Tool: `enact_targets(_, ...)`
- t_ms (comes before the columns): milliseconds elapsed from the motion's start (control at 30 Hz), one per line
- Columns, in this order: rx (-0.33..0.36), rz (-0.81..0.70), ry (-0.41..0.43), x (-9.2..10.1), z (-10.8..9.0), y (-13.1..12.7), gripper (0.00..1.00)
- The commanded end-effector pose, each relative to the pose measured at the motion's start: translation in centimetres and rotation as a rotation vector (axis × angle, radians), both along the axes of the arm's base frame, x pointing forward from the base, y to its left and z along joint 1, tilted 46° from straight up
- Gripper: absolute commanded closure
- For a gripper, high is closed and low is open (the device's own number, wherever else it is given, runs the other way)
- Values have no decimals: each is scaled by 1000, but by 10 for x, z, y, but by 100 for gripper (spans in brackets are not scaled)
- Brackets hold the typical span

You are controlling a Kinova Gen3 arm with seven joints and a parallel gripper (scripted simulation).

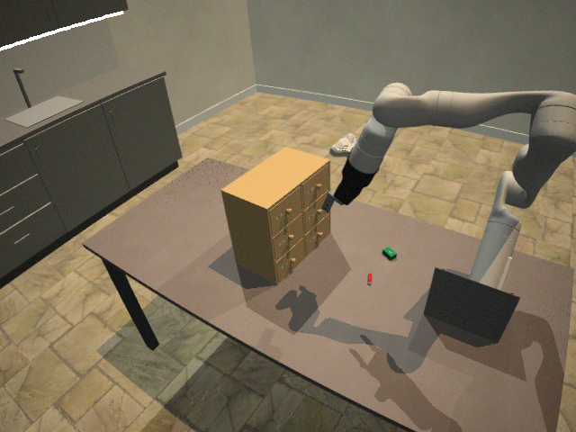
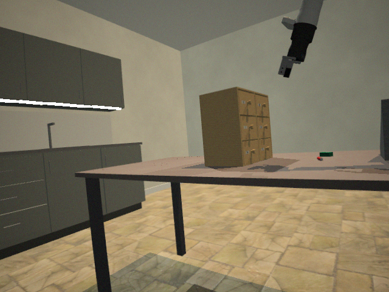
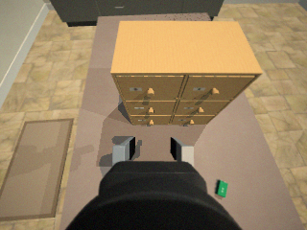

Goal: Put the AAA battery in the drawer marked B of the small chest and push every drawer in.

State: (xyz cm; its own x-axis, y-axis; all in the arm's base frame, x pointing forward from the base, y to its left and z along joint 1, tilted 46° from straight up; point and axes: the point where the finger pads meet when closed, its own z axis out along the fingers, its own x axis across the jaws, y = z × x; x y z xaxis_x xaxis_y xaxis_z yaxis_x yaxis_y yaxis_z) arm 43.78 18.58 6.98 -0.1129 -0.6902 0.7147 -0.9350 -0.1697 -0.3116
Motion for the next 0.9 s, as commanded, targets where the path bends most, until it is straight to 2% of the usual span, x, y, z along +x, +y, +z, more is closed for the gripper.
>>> enact_targets(0,-10,73,-46,-4,-10,-1,0)
enact_targets(133,-16,106,-79,-3,-13,-6,0)
enact_targets(600,-57,374,-340,18,-33,-30,0)
enact_targets(667,-57,374,-340,18,-33,-30,0)
enact_targets(867,-71,465,-429,25,-39,-38,0)
